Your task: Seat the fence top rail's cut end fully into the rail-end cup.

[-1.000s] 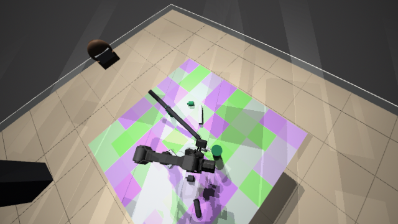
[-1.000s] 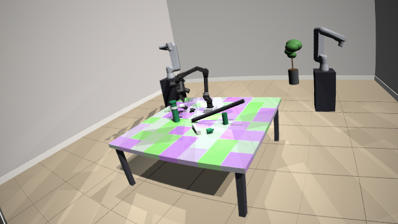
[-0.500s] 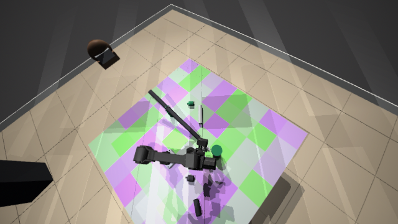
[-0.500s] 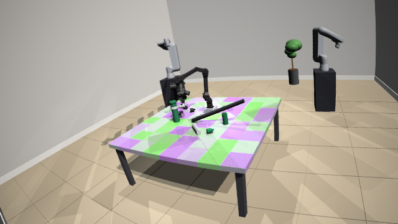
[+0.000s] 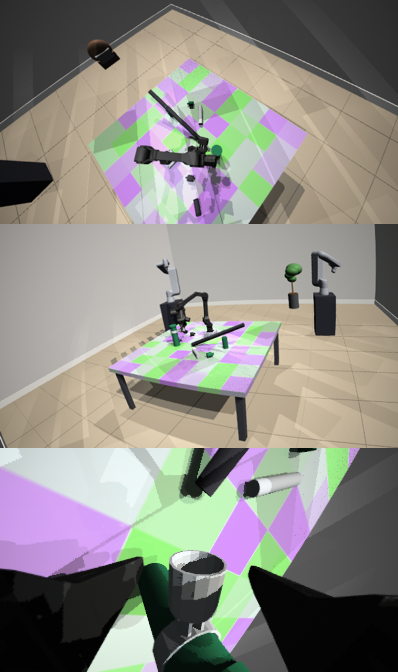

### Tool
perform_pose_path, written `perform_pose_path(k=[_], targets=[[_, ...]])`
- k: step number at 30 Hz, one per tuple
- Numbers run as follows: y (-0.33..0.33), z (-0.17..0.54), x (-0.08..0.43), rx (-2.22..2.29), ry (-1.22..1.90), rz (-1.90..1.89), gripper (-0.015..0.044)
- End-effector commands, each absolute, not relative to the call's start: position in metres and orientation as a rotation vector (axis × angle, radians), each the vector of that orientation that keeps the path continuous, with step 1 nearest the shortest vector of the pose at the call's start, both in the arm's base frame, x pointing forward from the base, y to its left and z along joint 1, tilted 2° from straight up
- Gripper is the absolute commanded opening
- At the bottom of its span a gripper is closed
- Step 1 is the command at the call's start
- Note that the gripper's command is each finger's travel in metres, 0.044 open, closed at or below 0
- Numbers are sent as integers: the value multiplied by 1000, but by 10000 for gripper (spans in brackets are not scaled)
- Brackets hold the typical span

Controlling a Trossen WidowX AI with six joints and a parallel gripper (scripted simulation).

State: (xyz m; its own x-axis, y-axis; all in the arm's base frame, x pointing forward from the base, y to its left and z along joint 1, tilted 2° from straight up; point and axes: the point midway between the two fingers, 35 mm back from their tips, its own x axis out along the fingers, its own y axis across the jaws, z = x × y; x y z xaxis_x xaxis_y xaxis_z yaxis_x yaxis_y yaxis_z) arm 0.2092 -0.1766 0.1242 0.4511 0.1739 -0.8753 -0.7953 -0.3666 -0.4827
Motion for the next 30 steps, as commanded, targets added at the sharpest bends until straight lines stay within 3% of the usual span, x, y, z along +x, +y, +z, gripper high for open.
perform_pose_path(k=[1,12,26,30], targets=[[-174,116,212,-1627,553,1135,440],[-170,104,217,-1627,552,1134,440],[-170,104,217,-1627,552,1134,72],[-170,104,218,-1626,554,1131,26]])
